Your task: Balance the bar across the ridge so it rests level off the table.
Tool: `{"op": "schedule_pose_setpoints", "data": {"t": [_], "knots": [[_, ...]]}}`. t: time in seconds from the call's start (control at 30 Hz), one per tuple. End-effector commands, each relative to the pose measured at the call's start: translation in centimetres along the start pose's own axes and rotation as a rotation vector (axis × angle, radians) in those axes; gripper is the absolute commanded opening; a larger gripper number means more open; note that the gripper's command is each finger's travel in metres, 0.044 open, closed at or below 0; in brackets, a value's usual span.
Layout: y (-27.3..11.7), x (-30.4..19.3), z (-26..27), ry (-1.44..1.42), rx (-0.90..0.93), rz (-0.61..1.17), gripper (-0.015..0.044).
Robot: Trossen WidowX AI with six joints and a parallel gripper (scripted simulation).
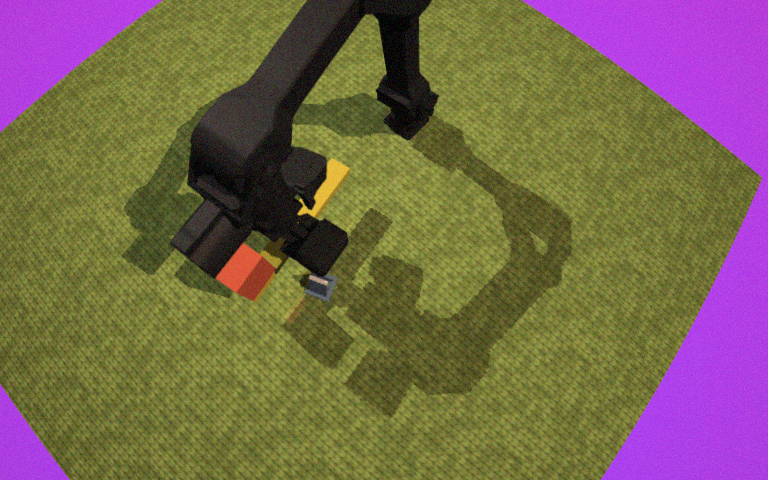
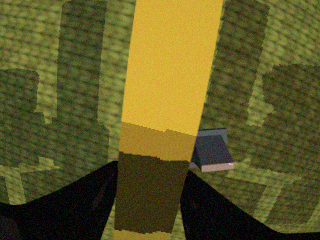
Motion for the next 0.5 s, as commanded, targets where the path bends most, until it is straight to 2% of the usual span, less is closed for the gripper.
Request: {"op": "schedule_pose_setpoints", "data": {"t": [0.0, 0.47], "knots": [[-0.1, 0.1, -1.4, -0.052, -0.006, 0.001, 0.0], [-0.1, 0.8, -5.6, -0.217, -0.012, 0.001, 0.0]]}}
Point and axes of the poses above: the point midway between the two fingers, 35 mm back from their tips, its own y axis out along the fingers, its own z axis across the jaws, x = y × z, the point moved 4 cm from there along -y, back along the fingers
